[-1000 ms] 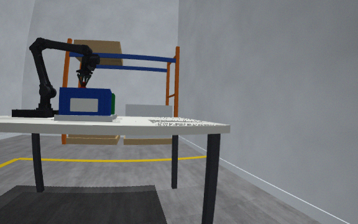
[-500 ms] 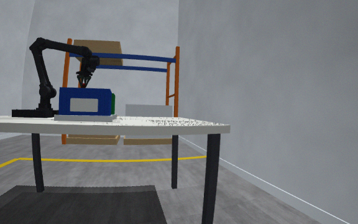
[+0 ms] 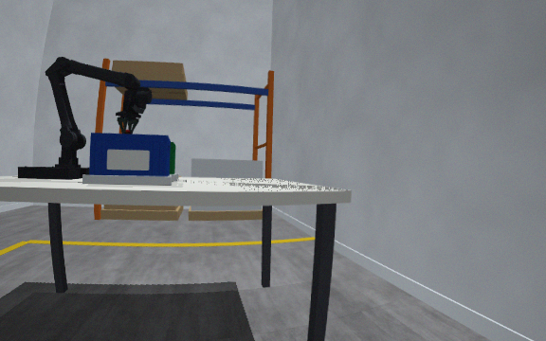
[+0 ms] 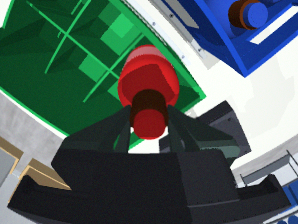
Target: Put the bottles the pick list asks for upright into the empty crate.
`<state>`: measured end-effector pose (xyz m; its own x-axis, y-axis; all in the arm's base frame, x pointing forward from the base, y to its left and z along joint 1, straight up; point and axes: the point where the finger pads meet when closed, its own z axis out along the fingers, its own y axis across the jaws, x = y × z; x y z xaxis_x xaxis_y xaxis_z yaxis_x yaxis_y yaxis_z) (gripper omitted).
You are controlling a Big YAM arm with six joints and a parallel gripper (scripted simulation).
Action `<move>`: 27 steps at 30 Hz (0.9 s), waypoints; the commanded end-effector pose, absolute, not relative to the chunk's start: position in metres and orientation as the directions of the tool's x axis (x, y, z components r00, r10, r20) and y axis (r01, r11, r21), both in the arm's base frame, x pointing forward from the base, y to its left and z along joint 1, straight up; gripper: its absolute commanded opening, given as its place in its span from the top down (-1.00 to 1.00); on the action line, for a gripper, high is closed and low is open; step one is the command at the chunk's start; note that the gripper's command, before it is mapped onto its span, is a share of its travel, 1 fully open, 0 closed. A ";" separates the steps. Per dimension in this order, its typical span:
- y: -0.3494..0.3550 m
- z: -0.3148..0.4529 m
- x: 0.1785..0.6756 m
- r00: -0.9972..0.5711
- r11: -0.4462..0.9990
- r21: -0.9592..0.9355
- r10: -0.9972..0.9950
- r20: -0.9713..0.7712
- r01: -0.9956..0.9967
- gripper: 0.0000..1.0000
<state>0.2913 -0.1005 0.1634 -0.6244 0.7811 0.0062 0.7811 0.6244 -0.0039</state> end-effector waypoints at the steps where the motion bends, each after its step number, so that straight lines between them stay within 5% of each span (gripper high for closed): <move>1: -0.103 0.176 0.303 -0.623 0.624 0.025 0.782 -0.038 0.781 1.00; 27: -0.102 0.151 0.299 -0.623 0.624 0.021 0.782 -0.033 0.781 1.00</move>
